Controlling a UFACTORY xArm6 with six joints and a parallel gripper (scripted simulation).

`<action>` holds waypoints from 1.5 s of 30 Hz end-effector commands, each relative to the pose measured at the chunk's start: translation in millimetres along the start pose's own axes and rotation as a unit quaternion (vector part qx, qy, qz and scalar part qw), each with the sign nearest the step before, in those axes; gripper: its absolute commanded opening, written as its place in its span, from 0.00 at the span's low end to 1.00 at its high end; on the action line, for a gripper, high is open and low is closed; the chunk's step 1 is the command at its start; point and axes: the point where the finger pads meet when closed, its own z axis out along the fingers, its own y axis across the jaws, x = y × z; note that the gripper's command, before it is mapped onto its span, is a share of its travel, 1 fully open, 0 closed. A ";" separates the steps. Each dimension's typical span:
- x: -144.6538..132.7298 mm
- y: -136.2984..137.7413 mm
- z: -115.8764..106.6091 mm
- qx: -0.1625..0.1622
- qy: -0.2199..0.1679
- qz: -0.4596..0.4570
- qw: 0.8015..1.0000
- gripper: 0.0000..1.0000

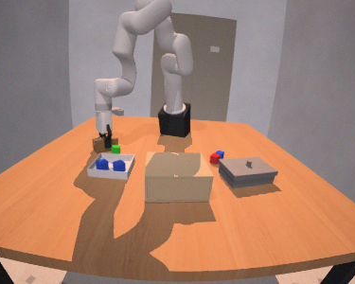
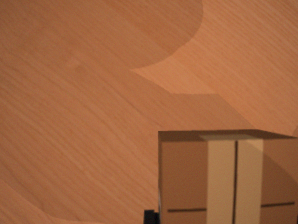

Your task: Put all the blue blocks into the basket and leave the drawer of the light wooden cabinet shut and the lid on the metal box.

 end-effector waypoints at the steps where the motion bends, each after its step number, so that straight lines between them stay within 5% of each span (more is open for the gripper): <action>1: -1.2 0.0 -0.7 0.000 -0.001 0.000 1.000 0.73; 45: -1.1 0.0 -5.9 0.000 -0.001 0.000 1.000 0.73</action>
